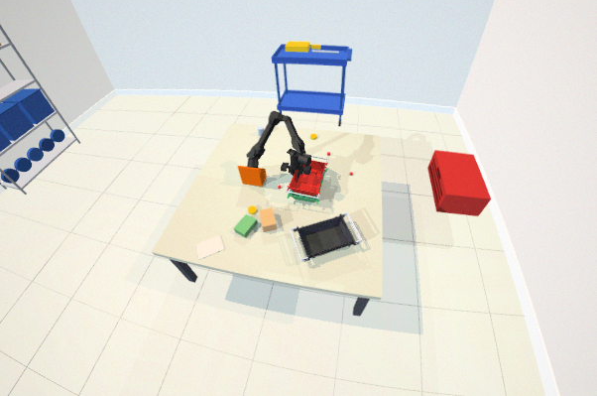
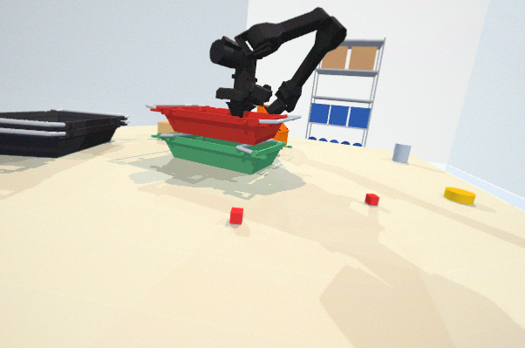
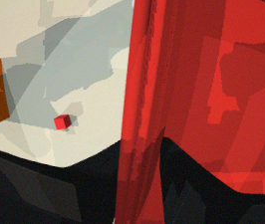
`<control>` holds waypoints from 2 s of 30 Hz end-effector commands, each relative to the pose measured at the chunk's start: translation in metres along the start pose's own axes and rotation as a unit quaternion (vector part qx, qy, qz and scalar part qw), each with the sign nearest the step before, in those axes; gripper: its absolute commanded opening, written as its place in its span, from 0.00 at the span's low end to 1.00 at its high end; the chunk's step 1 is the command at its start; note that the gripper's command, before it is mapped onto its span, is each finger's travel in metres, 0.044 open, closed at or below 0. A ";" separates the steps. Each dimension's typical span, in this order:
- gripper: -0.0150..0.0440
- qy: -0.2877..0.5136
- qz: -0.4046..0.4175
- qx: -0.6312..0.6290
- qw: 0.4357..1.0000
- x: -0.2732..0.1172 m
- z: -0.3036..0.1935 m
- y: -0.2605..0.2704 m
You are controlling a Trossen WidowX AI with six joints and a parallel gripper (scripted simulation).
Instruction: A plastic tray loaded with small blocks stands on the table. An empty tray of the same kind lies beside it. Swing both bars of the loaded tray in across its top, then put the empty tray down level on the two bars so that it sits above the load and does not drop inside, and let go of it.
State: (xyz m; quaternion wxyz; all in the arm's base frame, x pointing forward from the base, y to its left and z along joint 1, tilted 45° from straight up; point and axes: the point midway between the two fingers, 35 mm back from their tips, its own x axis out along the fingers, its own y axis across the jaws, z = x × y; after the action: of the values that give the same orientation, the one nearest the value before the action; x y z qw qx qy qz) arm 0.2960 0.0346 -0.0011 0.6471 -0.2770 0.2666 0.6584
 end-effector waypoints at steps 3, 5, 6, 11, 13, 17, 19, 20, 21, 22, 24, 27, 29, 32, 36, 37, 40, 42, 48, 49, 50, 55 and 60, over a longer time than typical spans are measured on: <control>0.25 -0.001 0.012 0.002 1.000 0.005 0.003 0.004; 0.25 0.000 0.008 0.002 1.000 0.004 0.002 0.003; 0.25 -0.001 0.012 0.002 1.000 0.005 0.003 0.004; 0.25 -0.001 0.012 0.002 1.000 0.005 0.003 0.004; 0.28 -0.001 0.012 0.002 1.000 0.005 0.003 0.004; 0.38 -0.001 0.012 0.002 1.000 0.005 0.003 0.004; 0.43 -0.001 0.012 0.002 1.000 0.005 0.003 0.004; 0.45 -0.001 0.012 0.002 1.000 0.005 0.003 0.004; 0.48 -0.001 0.012 0.002 1.000 0.005 0.003 0.004; 0.50 -0.001 0.012 0.002 1.000 0.005 0.003 0.004; 0.55 -0.001 0.012 0.002 1.000 0.005 0.003 0.004; 0.63 -0.001 0.012 0.002 1.000 0.005 0.003 0.004; 0.68 -0.001 0.012 0.002 1.000 0.005 0.003 0.004; 0.75 -0.001 0.012 0.002 1.000 0.005 0.003 0.004; 0.85 -0.001 0.012 0.002 1.000 0.005 0.003 0.004; 0.88 -0.001 0.012 0.002 1.000 0.005 0.003 0.004; 0.95 -0.001 0.012 0.002 1.000 0.005 0.003 0.004; 1.00 -0.001 0.012 0.002 1.000 0.005 0.003 0.004; 1.00 0.000 0.011 -0.002 1.000 0.005 0.003 0.004; 1.00 0.000 0.010 -0.001 1.000 0.004 0.003 0.003; 1.00 0.000 0.010 -0.001 1.000 0.002 0.002 0.003; 1.00 0.003 0.010 0.000 1.000 -0.022 0.001 -0.001; 1.00 0.004 0.011 0.001 1.000 -0.055 0.000 -0.003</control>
State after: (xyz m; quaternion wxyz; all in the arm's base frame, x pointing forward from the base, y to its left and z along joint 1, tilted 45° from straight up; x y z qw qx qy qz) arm 0.2981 0.0107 0.0229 0.6408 -0.2715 0.2736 0.6640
